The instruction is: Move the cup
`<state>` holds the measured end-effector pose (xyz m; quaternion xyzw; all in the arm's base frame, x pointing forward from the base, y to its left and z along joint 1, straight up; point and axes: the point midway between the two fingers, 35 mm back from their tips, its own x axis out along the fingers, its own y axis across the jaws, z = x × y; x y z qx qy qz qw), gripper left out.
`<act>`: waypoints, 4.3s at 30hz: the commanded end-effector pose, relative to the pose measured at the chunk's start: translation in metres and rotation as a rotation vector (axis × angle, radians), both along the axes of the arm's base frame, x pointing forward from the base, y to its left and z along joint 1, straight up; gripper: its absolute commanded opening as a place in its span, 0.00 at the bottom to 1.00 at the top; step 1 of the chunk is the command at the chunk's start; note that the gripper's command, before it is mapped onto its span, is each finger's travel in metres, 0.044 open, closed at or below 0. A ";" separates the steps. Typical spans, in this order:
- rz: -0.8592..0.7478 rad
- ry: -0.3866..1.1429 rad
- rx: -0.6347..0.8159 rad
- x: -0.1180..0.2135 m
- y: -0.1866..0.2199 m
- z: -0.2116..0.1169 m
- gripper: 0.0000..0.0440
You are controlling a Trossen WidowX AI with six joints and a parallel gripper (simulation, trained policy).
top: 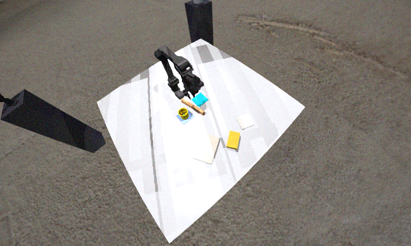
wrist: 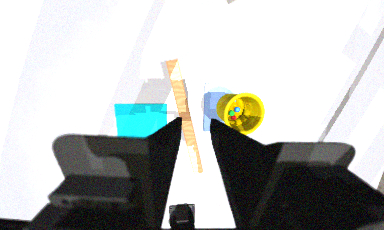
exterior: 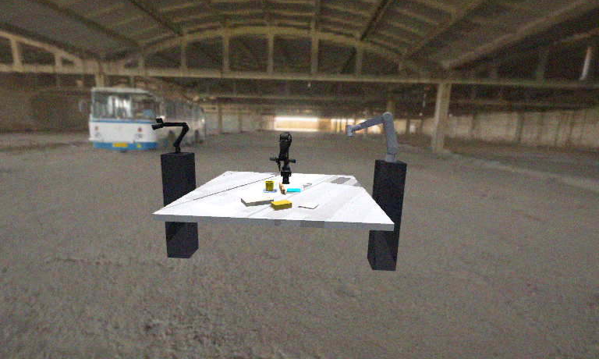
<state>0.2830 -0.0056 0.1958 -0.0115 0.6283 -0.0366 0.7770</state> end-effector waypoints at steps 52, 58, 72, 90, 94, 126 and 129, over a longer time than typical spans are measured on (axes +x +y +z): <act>0.286 0.353 -0.025 -0.022 -0.068 -0.135 0.26; 0.365 0.367 -0.027 -0.026 -0.068 -0.134 0.01; 0.485 0.339 -0.020 -0.028 -0.057 -0.102 0.03; 0.602 0.264 -0.048 -0.017 -0.020 -0.068 0.01; 0.626 0.248 -0.057 -0.014 -0.009 -0.065 0.00; 0.759 0.141 -0.092 -0.024 0.082 -0.068 0.00; 0.768 0.135 -0.093 -0.028 0.089 -0.072 0.00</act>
